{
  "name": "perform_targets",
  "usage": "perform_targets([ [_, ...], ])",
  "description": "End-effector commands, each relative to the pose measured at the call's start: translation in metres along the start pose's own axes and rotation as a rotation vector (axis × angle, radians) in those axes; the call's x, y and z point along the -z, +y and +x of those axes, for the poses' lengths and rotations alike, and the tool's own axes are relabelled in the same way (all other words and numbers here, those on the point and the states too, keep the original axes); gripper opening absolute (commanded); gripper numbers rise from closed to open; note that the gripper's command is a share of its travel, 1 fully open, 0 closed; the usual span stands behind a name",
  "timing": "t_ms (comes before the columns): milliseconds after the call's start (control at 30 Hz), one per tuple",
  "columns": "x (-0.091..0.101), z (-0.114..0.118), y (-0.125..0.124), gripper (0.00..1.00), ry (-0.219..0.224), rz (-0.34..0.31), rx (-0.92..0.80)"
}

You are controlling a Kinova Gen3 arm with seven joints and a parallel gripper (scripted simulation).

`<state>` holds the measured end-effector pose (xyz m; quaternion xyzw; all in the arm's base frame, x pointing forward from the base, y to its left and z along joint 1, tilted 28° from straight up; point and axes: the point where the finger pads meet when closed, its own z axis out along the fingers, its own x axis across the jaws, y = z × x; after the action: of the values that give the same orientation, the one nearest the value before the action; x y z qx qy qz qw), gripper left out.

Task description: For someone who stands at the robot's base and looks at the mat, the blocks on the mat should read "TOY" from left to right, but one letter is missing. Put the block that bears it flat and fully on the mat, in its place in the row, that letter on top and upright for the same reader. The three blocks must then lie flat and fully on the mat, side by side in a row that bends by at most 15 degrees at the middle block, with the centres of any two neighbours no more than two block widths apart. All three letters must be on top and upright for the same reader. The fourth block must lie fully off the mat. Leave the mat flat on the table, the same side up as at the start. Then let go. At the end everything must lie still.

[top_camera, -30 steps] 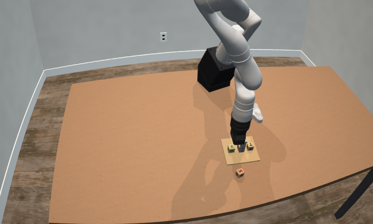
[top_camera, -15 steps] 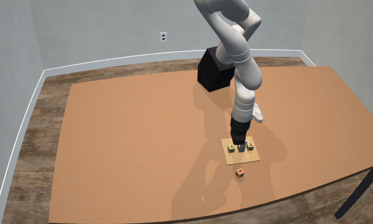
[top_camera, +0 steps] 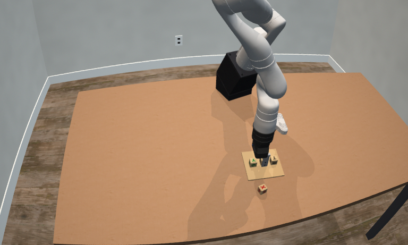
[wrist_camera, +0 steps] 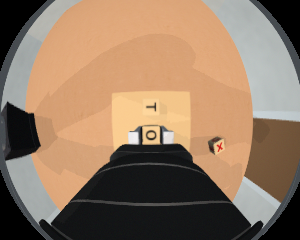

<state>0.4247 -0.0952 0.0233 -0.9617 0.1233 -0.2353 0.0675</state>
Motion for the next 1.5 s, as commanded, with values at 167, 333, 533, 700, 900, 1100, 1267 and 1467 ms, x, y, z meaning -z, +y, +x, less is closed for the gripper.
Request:
perform_targets([
  [167, -0.0001, 0.0003, 0.0002, 0.49, 0.001, -0.001, 0.000],
  [333, -0.0008, 0.0003, 0.0002, 0.49, 0.001, -0.001, 0.000],
  [533, -0.0026, 0.0003, 0.0002, 0.49, 0.001, -0.001, 0.000],
  [700, -0.0036, 0.0003, 0.0002, 0.49, 0.001, -0.001, 0.000],
  [900, -0.0037, 0.0003, 0.0002, 0.49, 0.001, -0.001, 0.000],
  [1100, -0.0037, 0.0003, 0.0002, 0.49, 0.001, -0.001, 0.000],
  [1267, -0.0037, 0.0003, 0.0002, 0.49, 0.001, -0.001, 0.000],
  [1467, -0.0037, 0.0003, 0.0002, 0.49, 0.001, -0.001, 0.000],
])
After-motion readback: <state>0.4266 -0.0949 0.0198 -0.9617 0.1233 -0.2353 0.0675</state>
